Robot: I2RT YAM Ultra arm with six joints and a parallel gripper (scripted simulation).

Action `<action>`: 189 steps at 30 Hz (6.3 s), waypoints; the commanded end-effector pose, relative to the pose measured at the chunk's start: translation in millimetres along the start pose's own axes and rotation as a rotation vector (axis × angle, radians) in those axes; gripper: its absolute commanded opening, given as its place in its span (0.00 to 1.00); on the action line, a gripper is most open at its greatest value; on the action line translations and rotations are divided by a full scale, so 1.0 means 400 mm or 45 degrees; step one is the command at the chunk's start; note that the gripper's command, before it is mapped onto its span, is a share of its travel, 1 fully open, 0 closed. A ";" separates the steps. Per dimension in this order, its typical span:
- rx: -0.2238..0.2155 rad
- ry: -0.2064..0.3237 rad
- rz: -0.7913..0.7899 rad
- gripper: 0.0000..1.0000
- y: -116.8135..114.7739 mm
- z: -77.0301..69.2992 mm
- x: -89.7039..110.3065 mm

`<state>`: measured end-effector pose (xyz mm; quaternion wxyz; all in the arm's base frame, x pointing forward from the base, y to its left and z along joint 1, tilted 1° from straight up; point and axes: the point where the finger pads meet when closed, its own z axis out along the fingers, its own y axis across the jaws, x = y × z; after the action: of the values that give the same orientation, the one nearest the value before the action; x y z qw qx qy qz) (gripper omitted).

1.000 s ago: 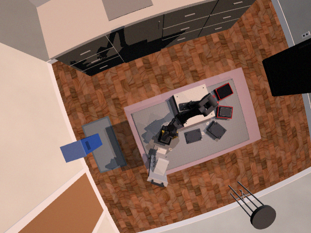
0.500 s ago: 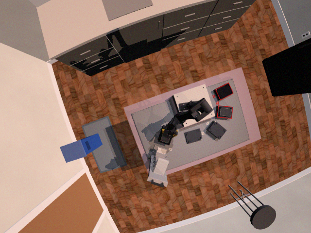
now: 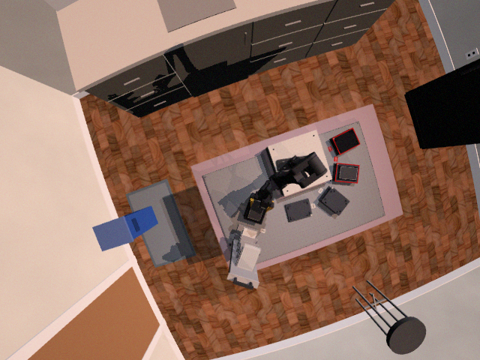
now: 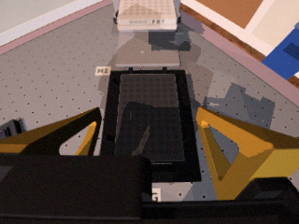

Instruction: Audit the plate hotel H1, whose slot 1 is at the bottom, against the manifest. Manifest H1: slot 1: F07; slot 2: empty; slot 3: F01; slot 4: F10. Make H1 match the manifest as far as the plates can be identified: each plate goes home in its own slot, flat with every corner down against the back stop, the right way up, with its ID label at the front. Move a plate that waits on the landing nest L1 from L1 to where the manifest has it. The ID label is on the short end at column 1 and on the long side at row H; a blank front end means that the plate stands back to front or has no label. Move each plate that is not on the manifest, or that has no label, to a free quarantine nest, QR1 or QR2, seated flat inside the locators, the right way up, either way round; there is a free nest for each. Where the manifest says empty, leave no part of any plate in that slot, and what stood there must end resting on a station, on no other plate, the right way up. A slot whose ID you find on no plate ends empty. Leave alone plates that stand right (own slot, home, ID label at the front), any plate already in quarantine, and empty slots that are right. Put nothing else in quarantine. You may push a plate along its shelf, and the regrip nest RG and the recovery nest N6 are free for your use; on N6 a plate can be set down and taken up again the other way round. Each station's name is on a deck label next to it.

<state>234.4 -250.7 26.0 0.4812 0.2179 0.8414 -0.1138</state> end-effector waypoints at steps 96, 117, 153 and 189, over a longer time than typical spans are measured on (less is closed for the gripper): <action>-0.005 -0.021 -0.019 0.86 -0.002 -0.010 0.133; -0.005 -0.021 -0.019 0.86 -0.002 -0.023 0.110; -0.005 -0.022 -0.019 0.86 -0.002 -0.058 0.050; -0.005 -0.022 -0.019 0.86 -0.002 -0.099 -0.019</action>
<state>207.4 -238.1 51.3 0.4901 0.2089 0.8375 -0.1218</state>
